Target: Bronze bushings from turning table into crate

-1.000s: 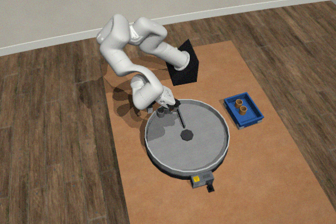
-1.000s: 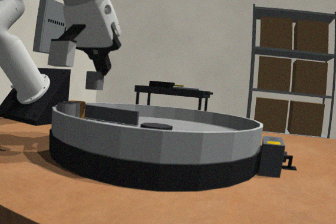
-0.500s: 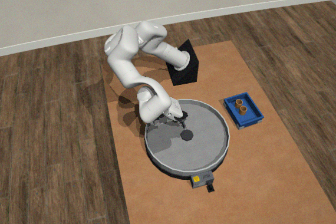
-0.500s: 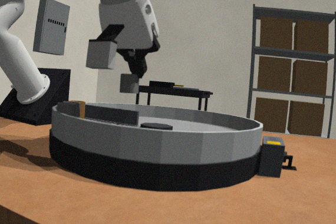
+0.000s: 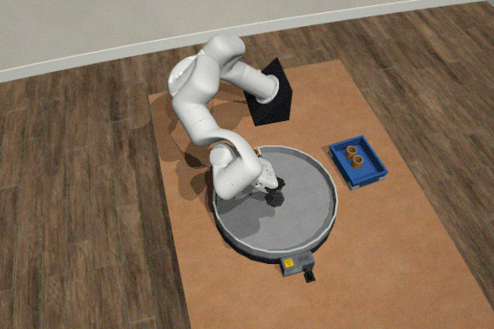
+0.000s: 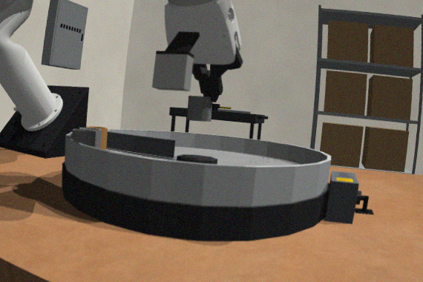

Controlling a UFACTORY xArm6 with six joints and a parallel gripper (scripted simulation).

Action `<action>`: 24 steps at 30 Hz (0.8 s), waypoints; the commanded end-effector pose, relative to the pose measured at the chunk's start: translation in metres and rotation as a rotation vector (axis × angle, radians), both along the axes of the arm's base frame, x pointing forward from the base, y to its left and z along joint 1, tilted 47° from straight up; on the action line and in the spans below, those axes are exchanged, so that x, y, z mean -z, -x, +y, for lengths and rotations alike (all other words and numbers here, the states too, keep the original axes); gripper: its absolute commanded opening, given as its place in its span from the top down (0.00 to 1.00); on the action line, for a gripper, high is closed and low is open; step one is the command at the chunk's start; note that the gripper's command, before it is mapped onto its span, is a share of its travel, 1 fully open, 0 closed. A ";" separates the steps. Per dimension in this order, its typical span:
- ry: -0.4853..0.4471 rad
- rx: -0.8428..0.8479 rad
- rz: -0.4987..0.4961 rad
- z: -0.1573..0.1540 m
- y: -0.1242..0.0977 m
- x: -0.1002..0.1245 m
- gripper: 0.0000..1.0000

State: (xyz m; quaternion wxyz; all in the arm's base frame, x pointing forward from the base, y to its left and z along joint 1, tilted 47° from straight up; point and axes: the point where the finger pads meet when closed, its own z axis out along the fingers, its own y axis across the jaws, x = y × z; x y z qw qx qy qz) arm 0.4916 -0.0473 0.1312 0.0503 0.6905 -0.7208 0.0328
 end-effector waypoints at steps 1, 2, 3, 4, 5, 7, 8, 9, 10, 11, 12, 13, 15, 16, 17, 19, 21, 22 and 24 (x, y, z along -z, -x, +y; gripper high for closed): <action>-0.001 -0.001 0.005 0.001 -0.004 -0.001 1.00; -0.001 -0.001 0.005 0.001 -0.004 -0.001 1.00; -0.001 -0.001 0.005 0.001 -0.004 -0.001 1.00; -0.001 -0.001 0.005 0.001 -0.004 -0.001 1.00; -0.001 -0.001 0.005 0.001 -0.004 -0.001 1.00; -0.001 -0.001 0.005 0.001 -0.004 -0.001 1.00; -0.001 -0.001 0.005 0.001 -0.004 -0.001 1.00; -0.001 -0.001 0.005 0.001 -0.004 -0.001 1.00; -0.001 -0.001 0.005 0.001 -0.004 -0.001 1.00; -0.001 -0.001 0.005 0.001 -0.004 -0.001 1.00; -0.001 -0.001 0.005 0.001 -0.004 -0.001 1.00; -0.001 -0.001 0.005 -0.001 -0.004 0.000 1.00; -0.001 -0.001 0.005 -0.007 -0.003 0.007 1.00; -0.001 -0.001 0.005 -0.012 -0.003 0.011 1.00; -0.001 -0.001 0.005 -0.016 -0.002 0.015 1.00; -0.001 -0.001 0.005 -0.020 -0.002 0.019 1.00; -0.001 -0.001 0.005 -0.020 -0.002 0.019 1.00; -0.001 -0.001 0.005 -0.020 -0.002 0.019 1.00; -0.001 -0.001 0.005 -0.020 -0.002 0.019 1.00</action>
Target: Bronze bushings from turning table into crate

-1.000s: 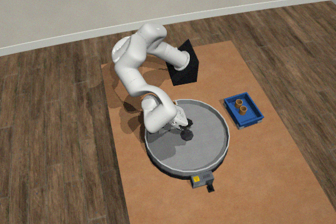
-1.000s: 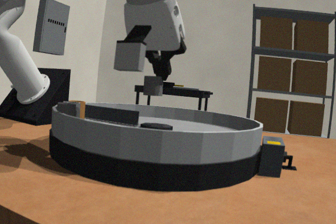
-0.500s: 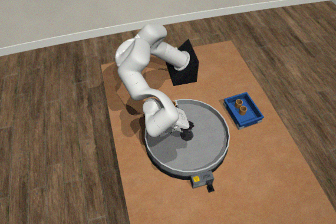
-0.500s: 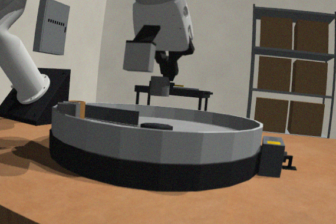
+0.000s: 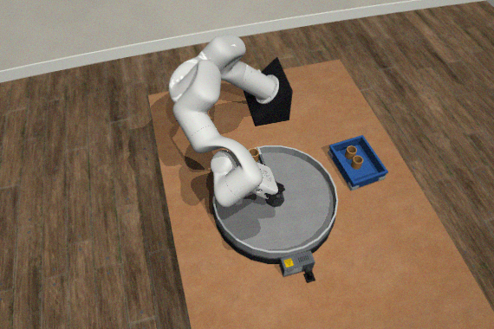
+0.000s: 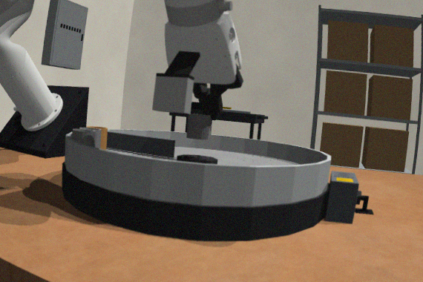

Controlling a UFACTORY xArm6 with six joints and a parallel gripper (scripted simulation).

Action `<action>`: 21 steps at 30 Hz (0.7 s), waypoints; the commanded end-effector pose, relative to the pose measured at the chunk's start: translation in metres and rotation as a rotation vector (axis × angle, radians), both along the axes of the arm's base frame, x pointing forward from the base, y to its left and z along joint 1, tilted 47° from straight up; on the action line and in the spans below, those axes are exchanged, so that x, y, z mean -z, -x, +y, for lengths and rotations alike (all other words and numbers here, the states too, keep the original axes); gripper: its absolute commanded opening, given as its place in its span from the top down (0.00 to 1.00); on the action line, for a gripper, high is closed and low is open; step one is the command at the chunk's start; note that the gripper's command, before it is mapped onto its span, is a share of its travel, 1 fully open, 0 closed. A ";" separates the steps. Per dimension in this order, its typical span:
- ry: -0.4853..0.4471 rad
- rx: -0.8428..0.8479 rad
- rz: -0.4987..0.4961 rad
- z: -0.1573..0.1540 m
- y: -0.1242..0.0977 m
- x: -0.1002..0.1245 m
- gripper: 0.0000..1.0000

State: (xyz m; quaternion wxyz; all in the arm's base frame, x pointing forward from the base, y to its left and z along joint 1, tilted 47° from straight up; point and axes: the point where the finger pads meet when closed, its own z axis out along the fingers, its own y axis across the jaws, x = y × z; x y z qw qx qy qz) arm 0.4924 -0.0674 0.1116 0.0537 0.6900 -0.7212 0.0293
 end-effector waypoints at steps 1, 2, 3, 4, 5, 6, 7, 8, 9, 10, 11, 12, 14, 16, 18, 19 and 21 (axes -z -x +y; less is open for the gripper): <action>0.000 -0.003 -0.005 0.000 -0.001 0.000 1.00; 0.000 -0.003 -0.005 0.000 -0.001 0.000 1.00; 0.000 -0.003 -0.005 0.000 -0.001 0.000 1.00; 0.000 -0.003 -0.005 0.000 -0.001 0.000 1.00; 0.000 -0.003 -0.005 0.000 -0.001 0.000 1.00; 0.000 -0.003 -0.005 0.000 -0.001 0.000 1.00; 0.000 -0.003 -0.005 0.000 -0.001 0.000 1.00; 0.000 -0.003 -0.005 0.000 -0.001 0.000 1.00; 0.000 -0.003 -0.005 0.000 -0.001 0.000 1.00; 0.000 -0.003 -0.005 0.000 -0.001 0.000 1.00; 0.000 -0.003 -0.005 -0.001 -0.001 0.000 1.00; 0.000 -0.003 -0.005 -0.001 -0.001 0.001 1.00; 0.000 -0.003 -0.005 -0.003 -0.001 0.002 1.00; 0.000 -0.003 -0.005 -0.005 -0.001 0.004 1.00; 0.000 -0.003 -0.005 -0.007 -0.001 0.006 1.00; 0.000 -0.003 -0.005 -0.009 -0.001 0.008 1.00; 0.000 -0.003 -0.005 -0.009 -0.001 0.008 1.00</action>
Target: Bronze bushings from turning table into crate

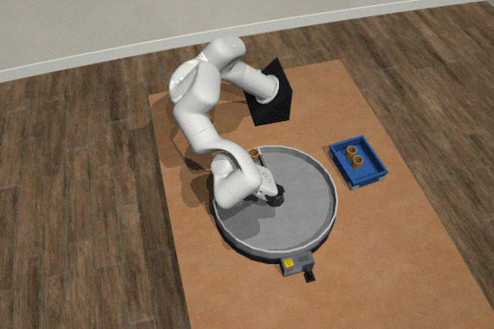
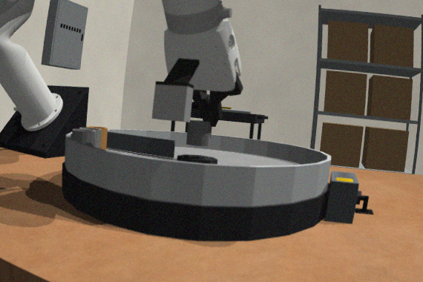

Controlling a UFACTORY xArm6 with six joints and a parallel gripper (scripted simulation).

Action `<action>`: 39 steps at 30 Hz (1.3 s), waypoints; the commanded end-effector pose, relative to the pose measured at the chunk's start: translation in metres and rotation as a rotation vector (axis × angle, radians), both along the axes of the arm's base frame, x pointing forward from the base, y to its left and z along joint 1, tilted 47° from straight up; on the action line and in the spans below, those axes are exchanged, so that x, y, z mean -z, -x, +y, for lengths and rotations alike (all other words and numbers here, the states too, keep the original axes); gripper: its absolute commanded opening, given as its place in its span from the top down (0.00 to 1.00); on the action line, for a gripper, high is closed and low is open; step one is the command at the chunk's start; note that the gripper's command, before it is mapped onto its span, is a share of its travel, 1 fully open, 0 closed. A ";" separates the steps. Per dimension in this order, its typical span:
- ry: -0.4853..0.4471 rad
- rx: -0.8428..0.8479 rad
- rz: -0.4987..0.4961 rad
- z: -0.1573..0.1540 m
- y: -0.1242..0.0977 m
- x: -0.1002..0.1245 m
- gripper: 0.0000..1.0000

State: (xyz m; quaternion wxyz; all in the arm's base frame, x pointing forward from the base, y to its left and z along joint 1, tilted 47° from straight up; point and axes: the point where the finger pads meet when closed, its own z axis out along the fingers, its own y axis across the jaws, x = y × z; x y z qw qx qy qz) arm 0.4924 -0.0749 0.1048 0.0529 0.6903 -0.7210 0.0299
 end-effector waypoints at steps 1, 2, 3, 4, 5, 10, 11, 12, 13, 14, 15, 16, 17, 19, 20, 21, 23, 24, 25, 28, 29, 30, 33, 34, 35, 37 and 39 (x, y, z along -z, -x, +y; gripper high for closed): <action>0.000 -0.002 -0.003 -0.002 -0.001 0.002 1.00; 0.000 -0.002 -0.003 -0.004 -0.001 0.003 1.00; 0.000 -0.002 -0.003 -0.005 0.000 0.004 1.00; 0.000 -0.002 -0.003 -0.006 0.000 0.005 1.00; 0.000 -0.002 -0.003 -0.007 0.000 0.006 1.00; 0.000 -0.002 -0.003 -0.009 0.000 0.008 1.00; 0.000 -0.002 -0.003 -0.009 0.000 0.008 1.00; 0.000 -0.002 -0.003 -0.009 0.000 0.008 1.00; 0.000 -0.002 -0.003 -0.009 0.000 0.008 1.00; 0.000 -0.002 -0.003 -0.009 0.000 0.008 1.00; 0.000 -0.002 -0.003 -0.009 0.000 0.008 1.00; 0.000 -0.002 -0.003 -0.009 0.000 0.008 1.00; 0.000 -0.002 -0.003 -0.009 0.000 0.008 1.00; 0.000 -0.002 -0.003 -0.009 0.000 0.008 1.00; 0.000 -0.002 -0.003 -0.009 0.000 0.008 1.00; 0.000 -0.002 -0.003 -0.009 0.000 0.008 1.00; 0.000 -0.002 -0.003 -0.009 0.000 0.008 1.00; 0.000 -0.002 -0.003 -0.009 0.000 0.008 1.00; 0.000 -0.002 -0.003 -0.009 0.000 0.008 1.00; 0.000 -0.002 -0.003 -0.009 0.000 0.008 1.00; 0.000 -0.002 -0.003 -0.009 0.000 0.008 1.00; 0.000 -0.002 -0.003 -0.009 0.000 0.008 1.00; 0.000 -0.002 -0.003 -0.010 0.000 0.009 1.00; 0.000 -0.002 -0.003 -0.010 0.000 0.009 1.00; 0.000 -0.002 -0.003 -0.010 0.000 0.009 1.00; 0.000 -0.002 -0.003 -0.011 0.000 0.009 1.00; 0.000 -0.002 -0.003 -0.011 0.000 0.010 1.00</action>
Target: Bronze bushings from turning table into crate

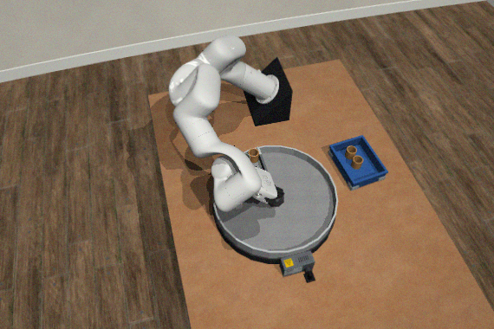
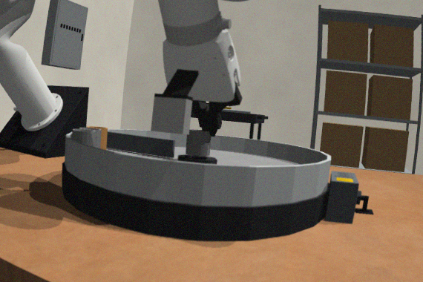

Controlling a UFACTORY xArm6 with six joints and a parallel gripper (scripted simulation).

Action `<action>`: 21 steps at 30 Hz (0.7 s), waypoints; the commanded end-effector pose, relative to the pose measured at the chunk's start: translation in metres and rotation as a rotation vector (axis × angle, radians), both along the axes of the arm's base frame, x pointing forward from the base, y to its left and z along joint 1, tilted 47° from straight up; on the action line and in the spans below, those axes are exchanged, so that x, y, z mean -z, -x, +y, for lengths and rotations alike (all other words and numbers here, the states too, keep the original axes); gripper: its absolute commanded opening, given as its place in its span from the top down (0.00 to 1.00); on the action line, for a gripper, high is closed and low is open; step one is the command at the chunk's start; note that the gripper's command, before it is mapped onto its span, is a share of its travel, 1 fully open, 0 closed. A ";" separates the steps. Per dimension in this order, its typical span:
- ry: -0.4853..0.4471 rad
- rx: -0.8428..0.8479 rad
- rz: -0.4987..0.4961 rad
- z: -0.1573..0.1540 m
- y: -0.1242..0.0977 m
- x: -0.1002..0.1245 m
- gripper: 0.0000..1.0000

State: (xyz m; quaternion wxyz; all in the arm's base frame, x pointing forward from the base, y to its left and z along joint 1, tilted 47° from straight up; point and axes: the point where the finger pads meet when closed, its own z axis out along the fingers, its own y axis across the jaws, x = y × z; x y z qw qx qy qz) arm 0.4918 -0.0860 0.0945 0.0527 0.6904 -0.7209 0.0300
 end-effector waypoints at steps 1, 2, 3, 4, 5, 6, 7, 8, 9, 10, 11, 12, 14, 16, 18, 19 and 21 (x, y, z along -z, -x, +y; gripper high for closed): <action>0.000 -0.002 -0.003 0.000 -0.001 0.000 1.00; 0.000 -0.002 -0.003 -0.001 -0.001 0.000 1.00; 0.000 -0.002 -0.003 -0.001 -0.001 0.000 1.00; 0.000 -0.002 -0.003 -0.001 -0.001 0.001 1.00; 0.000 -0.002 -0.003 -0.001 -0.001 0.001 1.00; 0.000 -0.002 -0.003 -0.001 -0.001 0.001 1.00; 0.000 -0.002 -0.003 -0.002 -0.001 0.001 1.00; 0.000 -0.002 -0.003 -0.002 -0.001 0.001 1.00; 0.000 -0.002 -0.003 -0.002 -0.001 0.001 1.00; 0.000 -0.002 -0.003 -0.002 -0.001 0.001 1.00; 0.000 -0.002 -0.003 -0.002 -0.001 0.001 1.00; 0.000 -0.002 -0.003 -0.002 -0.001 0.001 1.00; 0.000 -0.002 -0.003 -0.002 -0.001 0.001 1.00; 0.000 -0.002 -0.003 -0.002 -0.001 0.001 1.00; 0.000 -0.002 -0.003 -0.002 -0.001 0.001 1.00; 0.000 -0.002 -0.003 -0.002 -0.001 0.001 1.00; 0.000 -0.002 -0.003 -0.002 -0.001 0.001 1.00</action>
